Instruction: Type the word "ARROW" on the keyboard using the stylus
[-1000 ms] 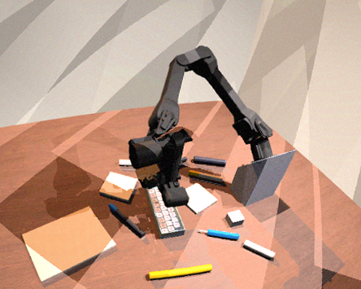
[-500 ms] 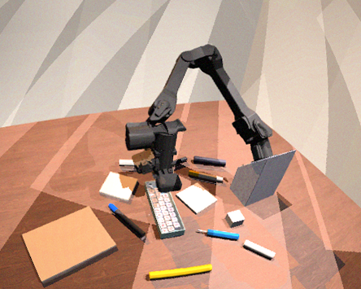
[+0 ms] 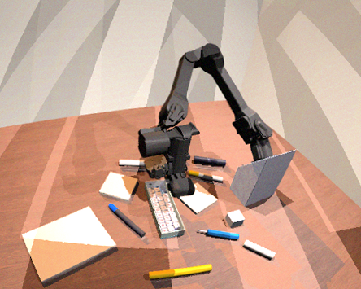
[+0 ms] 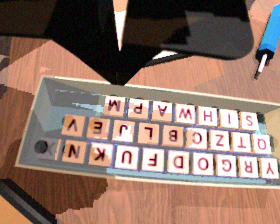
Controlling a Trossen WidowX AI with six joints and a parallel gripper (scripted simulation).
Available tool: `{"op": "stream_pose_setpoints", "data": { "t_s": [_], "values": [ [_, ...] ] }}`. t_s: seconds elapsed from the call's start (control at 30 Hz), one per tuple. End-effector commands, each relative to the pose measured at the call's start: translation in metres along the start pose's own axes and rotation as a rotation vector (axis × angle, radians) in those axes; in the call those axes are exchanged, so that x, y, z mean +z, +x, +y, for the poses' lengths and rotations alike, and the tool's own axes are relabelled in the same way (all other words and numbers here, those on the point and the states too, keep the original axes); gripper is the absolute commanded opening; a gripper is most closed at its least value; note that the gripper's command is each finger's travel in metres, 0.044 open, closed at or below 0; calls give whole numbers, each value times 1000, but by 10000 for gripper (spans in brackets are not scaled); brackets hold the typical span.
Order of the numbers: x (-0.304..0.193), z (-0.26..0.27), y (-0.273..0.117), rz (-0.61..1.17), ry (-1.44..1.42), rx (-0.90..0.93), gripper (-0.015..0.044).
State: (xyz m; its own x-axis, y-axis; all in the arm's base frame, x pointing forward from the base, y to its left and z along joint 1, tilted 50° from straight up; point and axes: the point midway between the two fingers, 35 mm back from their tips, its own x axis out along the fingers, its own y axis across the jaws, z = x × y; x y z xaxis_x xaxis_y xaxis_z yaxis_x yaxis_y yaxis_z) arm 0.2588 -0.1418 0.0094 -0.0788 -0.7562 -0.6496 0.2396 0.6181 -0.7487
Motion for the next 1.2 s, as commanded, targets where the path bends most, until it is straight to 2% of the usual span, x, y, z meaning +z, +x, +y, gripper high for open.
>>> {"op": "stream_pose_setpoints", "data": {
  "t_s": [0.0, 0.23, 0.7, 0.77, 0.9, 1.17],
  "values": [
    [-1, 3, 0, -2, 5, 0, 0],
    [-1, 76, -1, -2, 6, 4, 0],
    [-1, 78, -1, -2, 6, 3, 0],
    [0, 79, -10, -2, 6, 6, 0],
    [0, 79, -58, -2, 6, 7, 0],
    [0, 80, -53, -7, -4, 5, 0]
  ]
}}
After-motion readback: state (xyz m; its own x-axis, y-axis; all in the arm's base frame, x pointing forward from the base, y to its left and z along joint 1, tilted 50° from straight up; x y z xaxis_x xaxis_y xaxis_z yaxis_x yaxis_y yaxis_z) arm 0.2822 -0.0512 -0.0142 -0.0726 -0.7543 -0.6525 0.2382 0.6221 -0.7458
